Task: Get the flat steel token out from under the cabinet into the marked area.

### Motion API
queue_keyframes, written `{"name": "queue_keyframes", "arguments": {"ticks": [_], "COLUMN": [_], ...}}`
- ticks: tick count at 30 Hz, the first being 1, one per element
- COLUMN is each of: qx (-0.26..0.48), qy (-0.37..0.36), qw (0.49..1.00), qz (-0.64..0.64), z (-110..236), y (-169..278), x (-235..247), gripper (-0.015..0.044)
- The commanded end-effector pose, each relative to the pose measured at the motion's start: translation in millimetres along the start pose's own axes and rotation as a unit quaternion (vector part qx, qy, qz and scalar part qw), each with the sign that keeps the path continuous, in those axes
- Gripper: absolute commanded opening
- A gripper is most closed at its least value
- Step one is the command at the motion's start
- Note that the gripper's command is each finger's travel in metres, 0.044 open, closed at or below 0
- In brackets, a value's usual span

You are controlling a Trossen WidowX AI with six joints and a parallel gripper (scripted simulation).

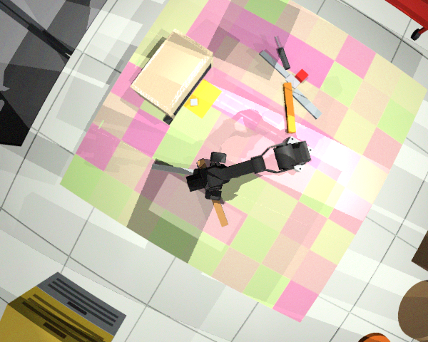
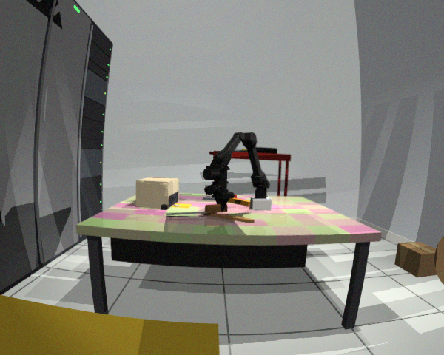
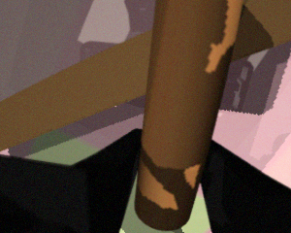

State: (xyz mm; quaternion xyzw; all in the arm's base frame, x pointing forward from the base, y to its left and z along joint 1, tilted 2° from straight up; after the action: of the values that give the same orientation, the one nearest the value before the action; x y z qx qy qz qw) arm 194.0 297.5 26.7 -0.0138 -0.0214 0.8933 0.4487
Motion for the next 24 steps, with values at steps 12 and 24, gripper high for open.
{"name": "queue_keyframes", "arguments": {"ticks": [12,24], "qx": [-0.006,-0.006], "qy": [0.0,0.0], "qw": [0.998,0.994], "qz": [-0.063,-0.11], "z": [2.5,2.5], "y": [-2.7,-2.7], "x": [0.4,0.4], "gripper": [0.0,0.0]}}
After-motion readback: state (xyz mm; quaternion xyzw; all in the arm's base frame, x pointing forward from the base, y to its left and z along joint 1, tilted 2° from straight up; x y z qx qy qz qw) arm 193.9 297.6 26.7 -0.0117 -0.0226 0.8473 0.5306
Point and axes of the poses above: the point midway between the two fingers, 35 mm back from their tips, its own z axis back along the fingers, its own x axis across the jaws, y = z × x, the point moved 1 cm from there along z, back along the fingers, and after that the axes turned 3 degrees about z, right-handed, at the moved point
